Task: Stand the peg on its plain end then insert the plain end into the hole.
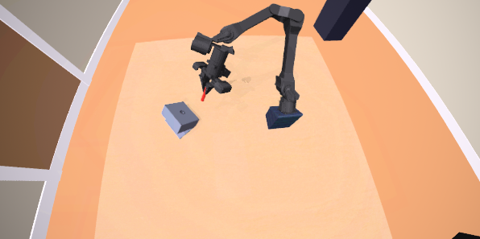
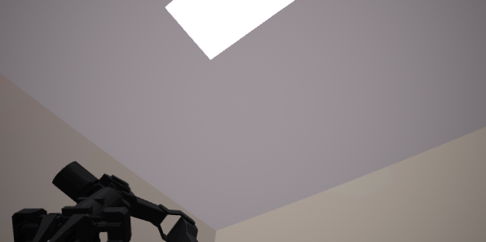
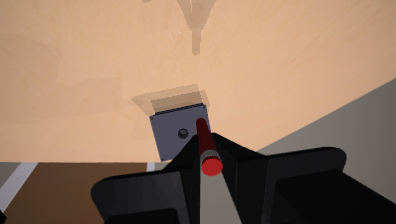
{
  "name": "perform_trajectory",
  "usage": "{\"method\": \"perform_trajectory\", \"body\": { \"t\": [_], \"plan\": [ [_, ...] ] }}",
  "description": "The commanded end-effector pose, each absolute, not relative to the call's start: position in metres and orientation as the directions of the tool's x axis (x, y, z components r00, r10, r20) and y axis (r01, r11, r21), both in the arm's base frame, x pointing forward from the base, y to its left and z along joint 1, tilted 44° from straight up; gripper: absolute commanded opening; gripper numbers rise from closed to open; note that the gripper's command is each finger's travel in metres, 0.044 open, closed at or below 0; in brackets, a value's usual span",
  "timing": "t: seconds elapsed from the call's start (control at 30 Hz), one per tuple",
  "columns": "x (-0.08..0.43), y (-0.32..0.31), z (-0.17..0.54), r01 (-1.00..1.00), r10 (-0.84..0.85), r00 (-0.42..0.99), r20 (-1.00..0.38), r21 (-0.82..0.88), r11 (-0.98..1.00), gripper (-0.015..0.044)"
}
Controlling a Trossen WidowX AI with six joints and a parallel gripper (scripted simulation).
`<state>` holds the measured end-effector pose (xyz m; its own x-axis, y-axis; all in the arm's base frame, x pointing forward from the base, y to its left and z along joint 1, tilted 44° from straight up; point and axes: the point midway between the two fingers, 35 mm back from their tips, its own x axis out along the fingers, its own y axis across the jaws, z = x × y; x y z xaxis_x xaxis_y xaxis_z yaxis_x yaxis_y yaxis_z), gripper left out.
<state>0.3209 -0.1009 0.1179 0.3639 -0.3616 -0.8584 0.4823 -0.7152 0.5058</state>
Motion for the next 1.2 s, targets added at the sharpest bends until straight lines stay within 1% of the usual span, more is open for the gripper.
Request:
{"method": "perform_trajectory", "body": {
  "t": [0.0,0.27,1.17],
  "plan": [
    [0.331,-0.103,0.12,0.494,-0.342,0.395,-0.852,0.511,-0.703,0.0],
    [0.353,-0.105,0.13,0.514,-0.303,0.476,-0.826,0.54,-0.667,0.0],
    [0.378,-0.116,0.106,0.517,-0.293,0.498,-0.816,0.551,-0.655,0.0]
  ]
}}
